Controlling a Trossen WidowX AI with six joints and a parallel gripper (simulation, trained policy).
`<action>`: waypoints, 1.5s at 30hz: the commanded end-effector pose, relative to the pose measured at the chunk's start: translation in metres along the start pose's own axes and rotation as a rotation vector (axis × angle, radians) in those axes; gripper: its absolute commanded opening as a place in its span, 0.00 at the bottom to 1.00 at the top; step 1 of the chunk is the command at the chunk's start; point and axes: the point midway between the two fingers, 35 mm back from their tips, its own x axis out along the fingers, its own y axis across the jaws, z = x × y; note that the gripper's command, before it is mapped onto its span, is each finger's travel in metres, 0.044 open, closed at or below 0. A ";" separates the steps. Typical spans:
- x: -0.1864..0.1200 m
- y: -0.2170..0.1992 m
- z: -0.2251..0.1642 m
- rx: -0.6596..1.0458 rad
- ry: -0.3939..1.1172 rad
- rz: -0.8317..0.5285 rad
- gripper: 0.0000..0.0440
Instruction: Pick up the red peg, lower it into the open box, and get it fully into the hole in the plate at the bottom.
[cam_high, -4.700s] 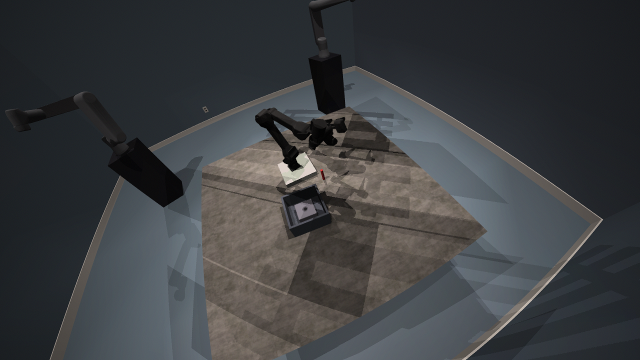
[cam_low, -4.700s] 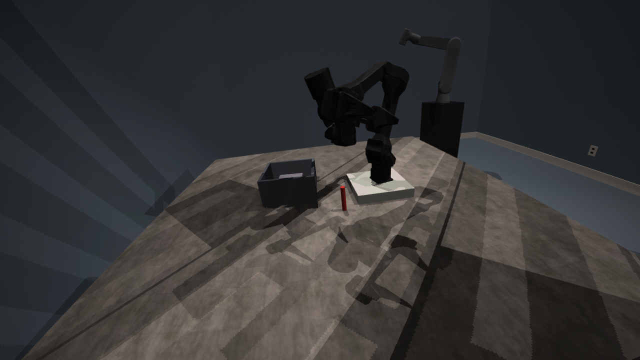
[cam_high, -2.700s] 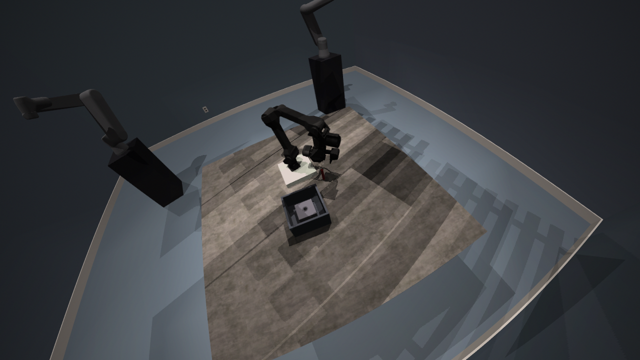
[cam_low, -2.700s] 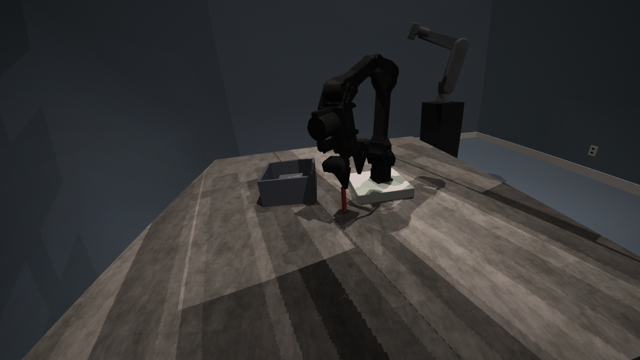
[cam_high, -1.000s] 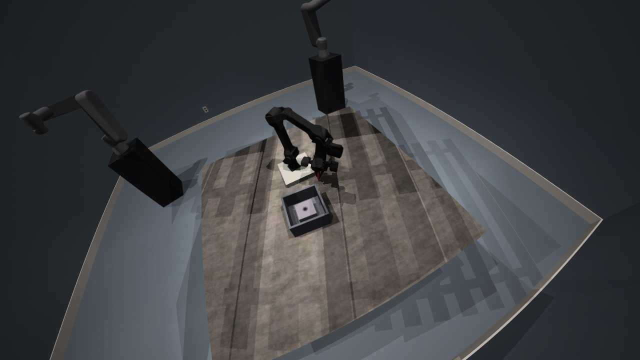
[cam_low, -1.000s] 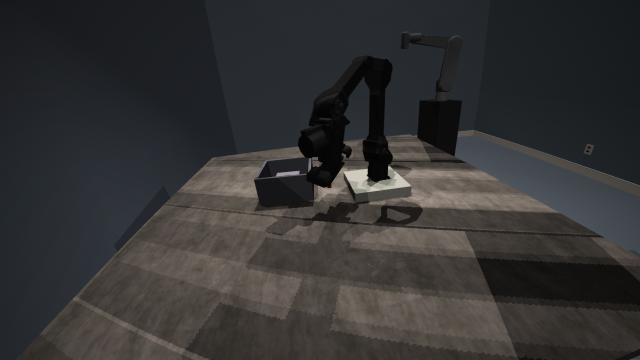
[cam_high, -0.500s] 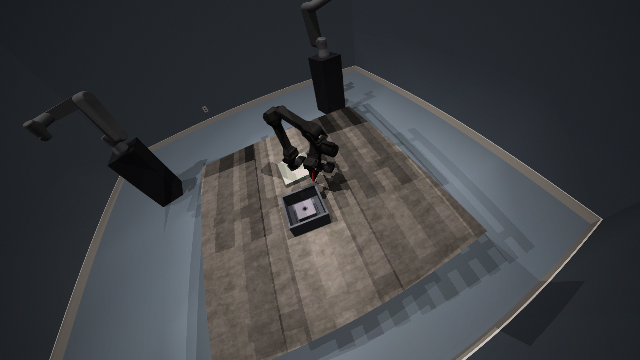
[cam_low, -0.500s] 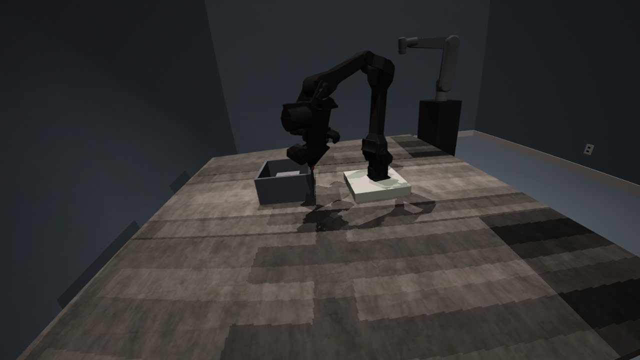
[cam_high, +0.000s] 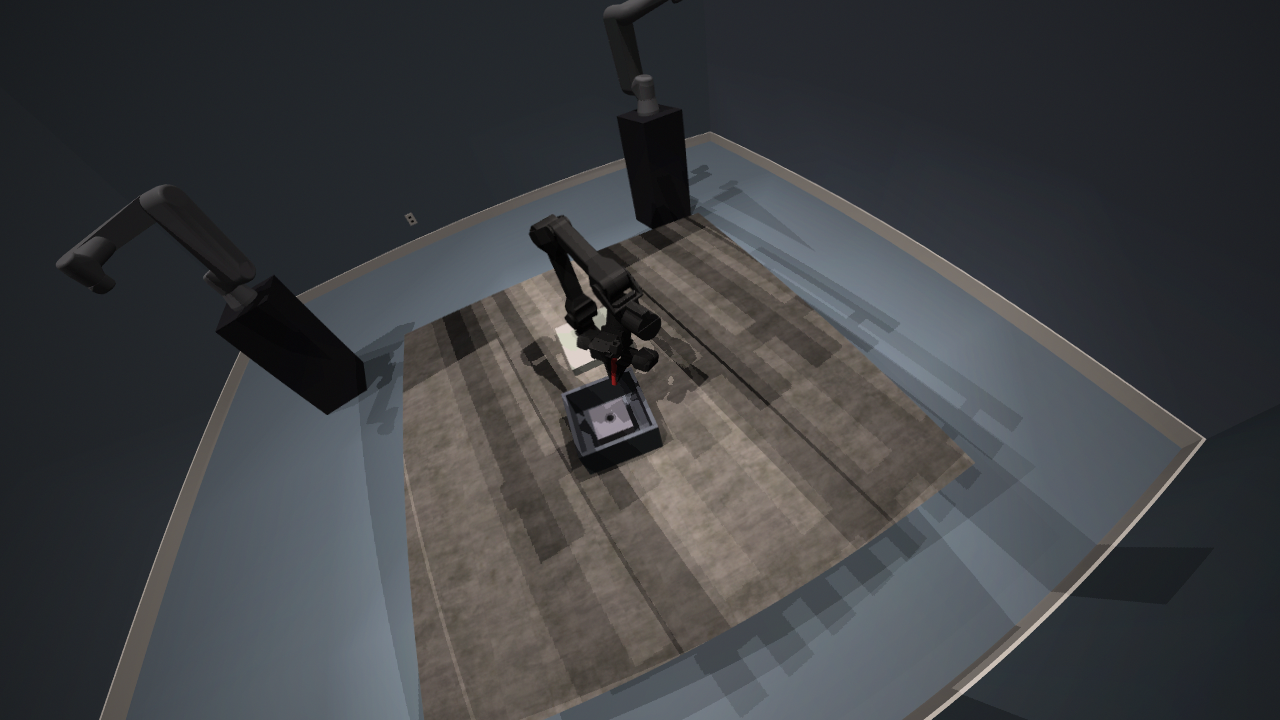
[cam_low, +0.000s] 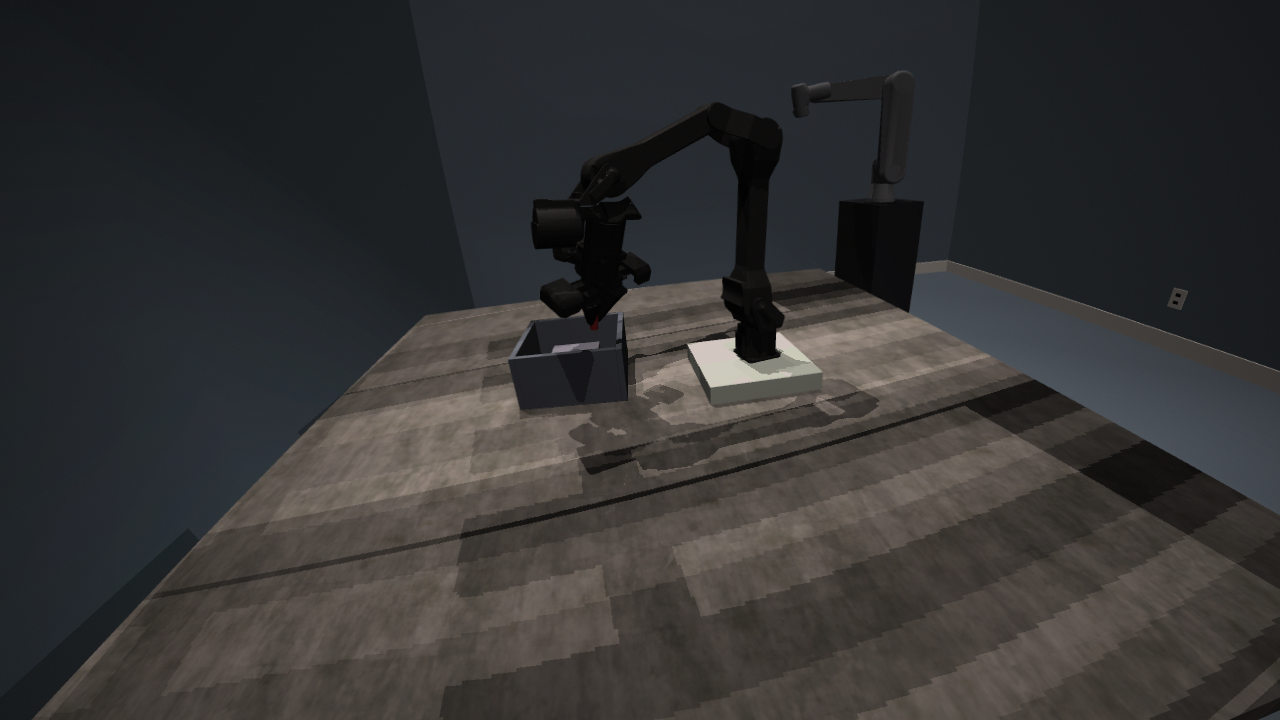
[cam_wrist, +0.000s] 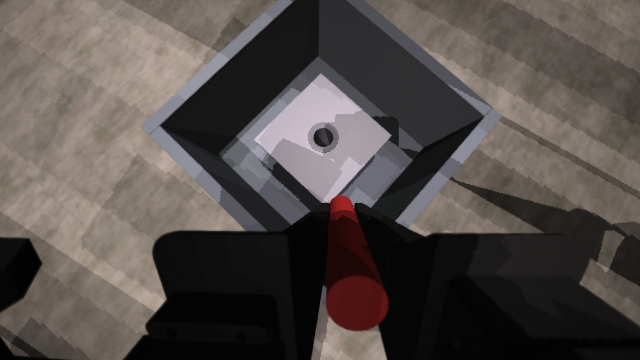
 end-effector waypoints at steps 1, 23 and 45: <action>0.011 0.001 0.014 0.006 -0.003 -0.003 0.00; 0.078 0.010 0.040 -0.144 0.100 0.052 0.03; 0.081 0.047 0.073 -0.232 0.170 0.160 1.00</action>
